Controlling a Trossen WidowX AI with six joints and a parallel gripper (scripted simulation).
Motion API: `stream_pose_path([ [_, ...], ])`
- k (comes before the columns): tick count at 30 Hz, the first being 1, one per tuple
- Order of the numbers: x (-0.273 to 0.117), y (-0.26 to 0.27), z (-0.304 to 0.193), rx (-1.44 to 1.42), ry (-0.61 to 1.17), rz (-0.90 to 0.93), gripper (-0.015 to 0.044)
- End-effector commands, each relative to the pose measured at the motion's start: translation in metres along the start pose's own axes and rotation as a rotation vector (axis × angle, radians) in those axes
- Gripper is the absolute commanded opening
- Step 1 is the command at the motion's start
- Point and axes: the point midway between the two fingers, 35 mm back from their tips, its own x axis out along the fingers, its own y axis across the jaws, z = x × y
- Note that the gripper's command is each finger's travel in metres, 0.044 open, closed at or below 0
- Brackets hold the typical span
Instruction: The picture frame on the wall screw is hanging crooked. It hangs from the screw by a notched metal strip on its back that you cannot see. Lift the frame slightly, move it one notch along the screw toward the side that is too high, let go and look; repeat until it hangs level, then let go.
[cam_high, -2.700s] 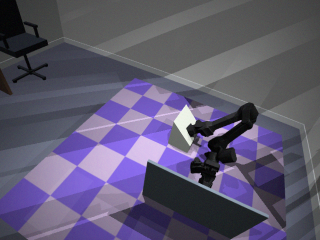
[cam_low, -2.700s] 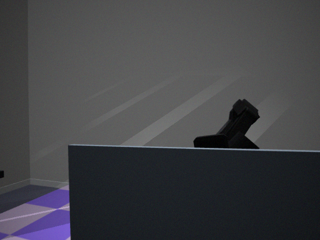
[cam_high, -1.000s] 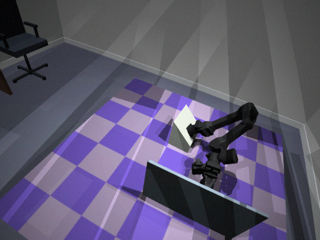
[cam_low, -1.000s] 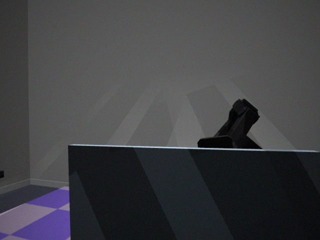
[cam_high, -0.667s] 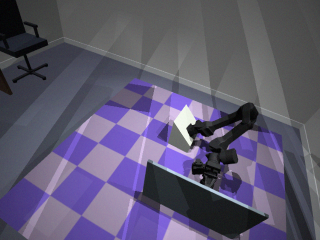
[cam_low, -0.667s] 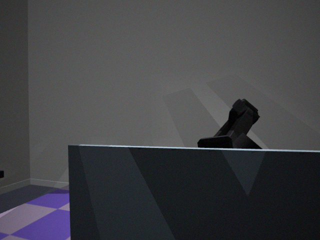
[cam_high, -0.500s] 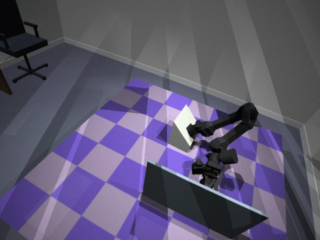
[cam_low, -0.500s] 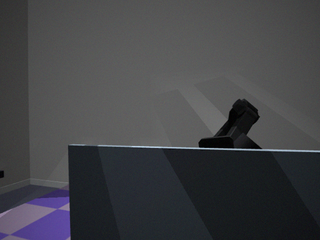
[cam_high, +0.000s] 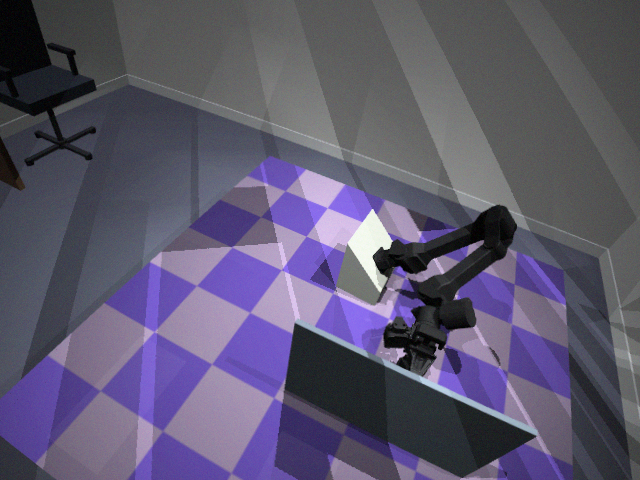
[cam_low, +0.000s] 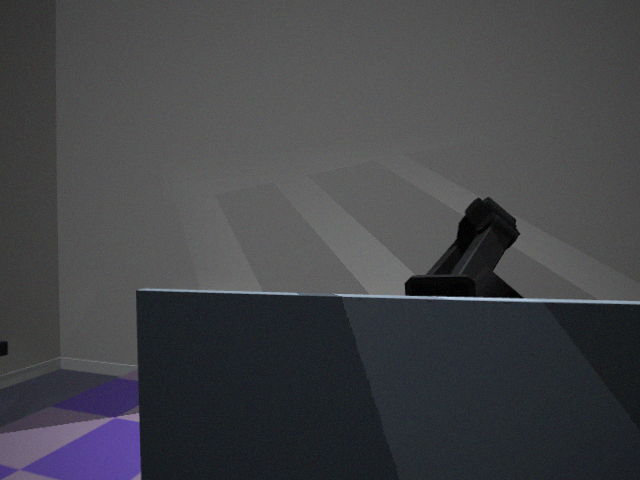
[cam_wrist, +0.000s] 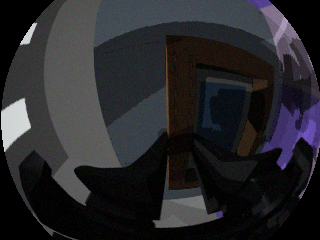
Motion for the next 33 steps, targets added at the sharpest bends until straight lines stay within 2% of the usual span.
stream_pose_path([
  [1, 0.0, 0.0, 0.0, -0.023, 0.001, 0.001, 0.0],
  [6, 0.0, -0.001, 0.0, -0.046, 0.001, 0.001, 0.0],
  [16, 0.0, -0.001, 0.0, -0.029, 0.0, 0.0, 0.026],
  [21, -0.006, 0.0, -0.002, -0.022, 0.0, 0.001, 0.026],
  [33, -0.099, -0.003, 0.0, 0.105, -0.003, 0.01, 0.026],
])
